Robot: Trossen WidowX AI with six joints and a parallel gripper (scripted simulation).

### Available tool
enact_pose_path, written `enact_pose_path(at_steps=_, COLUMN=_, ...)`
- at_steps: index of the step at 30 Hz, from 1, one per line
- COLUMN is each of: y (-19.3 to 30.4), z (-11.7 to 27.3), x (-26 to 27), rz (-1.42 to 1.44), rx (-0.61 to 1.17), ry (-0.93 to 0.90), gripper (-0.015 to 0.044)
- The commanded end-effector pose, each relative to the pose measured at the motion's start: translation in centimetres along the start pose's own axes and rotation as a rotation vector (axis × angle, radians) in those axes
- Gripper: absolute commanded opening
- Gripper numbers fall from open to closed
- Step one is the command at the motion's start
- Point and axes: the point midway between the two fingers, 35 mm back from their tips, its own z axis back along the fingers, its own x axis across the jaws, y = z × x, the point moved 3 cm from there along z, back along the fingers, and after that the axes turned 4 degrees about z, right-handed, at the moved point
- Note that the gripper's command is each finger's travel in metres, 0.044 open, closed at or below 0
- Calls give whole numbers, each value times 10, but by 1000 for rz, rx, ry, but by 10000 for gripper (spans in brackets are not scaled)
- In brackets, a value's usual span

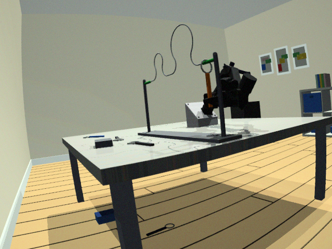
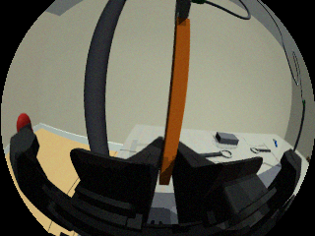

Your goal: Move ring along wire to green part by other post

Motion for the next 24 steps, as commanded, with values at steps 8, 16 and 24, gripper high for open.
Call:
enact_pose_path(at_steps=8, y=-15, z=0, x=-2, rz=-3, rx=-1, ry=-1, gripper=-150)
enact_pose_path(at_steps=16, y=-15, z=0, x=-2, rz=-3, rx=-1, ry=-1, gripper=-150)
enact_pose_path(at_steps=24, y=-15, z=0, x=-2, rz=-3, rx=-1, ry=-1, gripper=-150)
